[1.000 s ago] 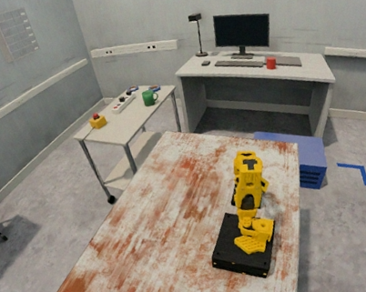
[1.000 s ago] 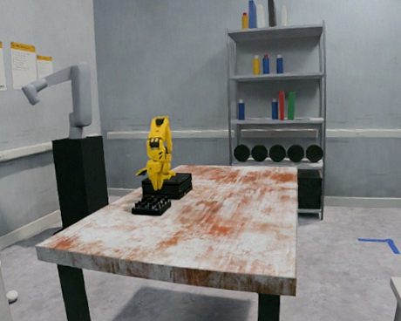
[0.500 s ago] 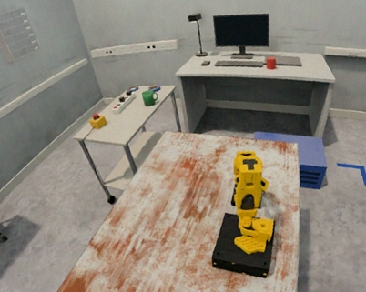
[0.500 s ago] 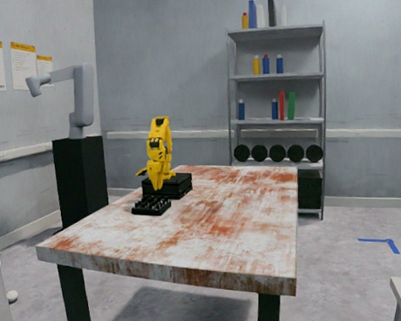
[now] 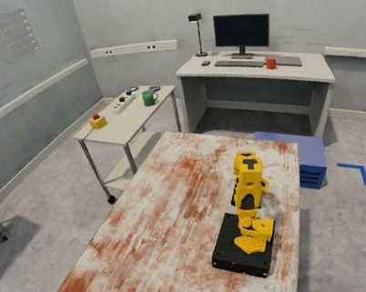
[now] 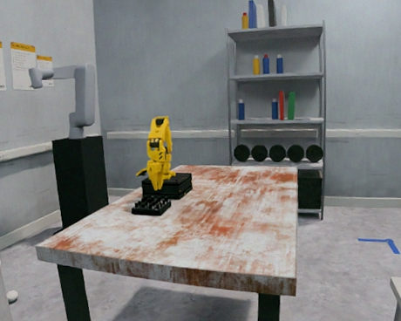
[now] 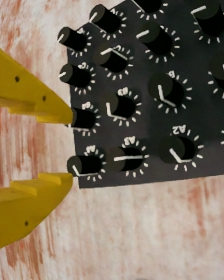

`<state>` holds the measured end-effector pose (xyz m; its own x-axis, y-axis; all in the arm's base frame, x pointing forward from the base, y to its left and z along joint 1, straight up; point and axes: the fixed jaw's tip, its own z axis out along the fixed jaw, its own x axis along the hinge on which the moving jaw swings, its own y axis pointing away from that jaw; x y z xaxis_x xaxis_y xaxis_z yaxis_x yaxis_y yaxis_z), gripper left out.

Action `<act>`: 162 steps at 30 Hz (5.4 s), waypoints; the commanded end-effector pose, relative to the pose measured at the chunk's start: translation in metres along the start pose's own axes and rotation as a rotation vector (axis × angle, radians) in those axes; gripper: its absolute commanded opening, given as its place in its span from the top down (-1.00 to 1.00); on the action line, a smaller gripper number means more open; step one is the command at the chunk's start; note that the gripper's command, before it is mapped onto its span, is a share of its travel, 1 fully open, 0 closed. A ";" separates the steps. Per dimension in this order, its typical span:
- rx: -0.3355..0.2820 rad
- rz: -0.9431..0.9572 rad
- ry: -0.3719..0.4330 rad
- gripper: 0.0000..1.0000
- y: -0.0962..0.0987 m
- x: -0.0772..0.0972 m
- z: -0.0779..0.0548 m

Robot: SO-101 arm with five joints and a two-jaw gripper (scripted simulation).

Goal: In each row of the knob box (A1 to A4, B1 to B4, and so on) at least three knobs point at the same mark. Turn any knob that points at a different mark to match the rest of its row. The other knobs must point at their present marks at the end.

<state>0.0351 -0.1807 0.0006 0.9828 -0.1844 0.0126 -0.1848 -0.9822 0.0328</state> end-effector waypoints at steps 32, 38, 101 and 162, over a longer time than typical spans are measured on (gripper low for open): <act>0.031 -0.014 -0.012 0.81 -0.004 0.000 0.009; 0.031 -0.014 -0.012 0.81 -0.005 0.000 0.013; 0.031 -0.014 -0.012 0.81 -0.010 -0.001 0.022; 0.031 -0.014 -0.012 0.81 -0.009 -0.001 0.044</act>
<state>0.0364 -0.1786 -0.0393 0.9845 -0.1753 0.0083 -0.1754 -0.9842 0.0226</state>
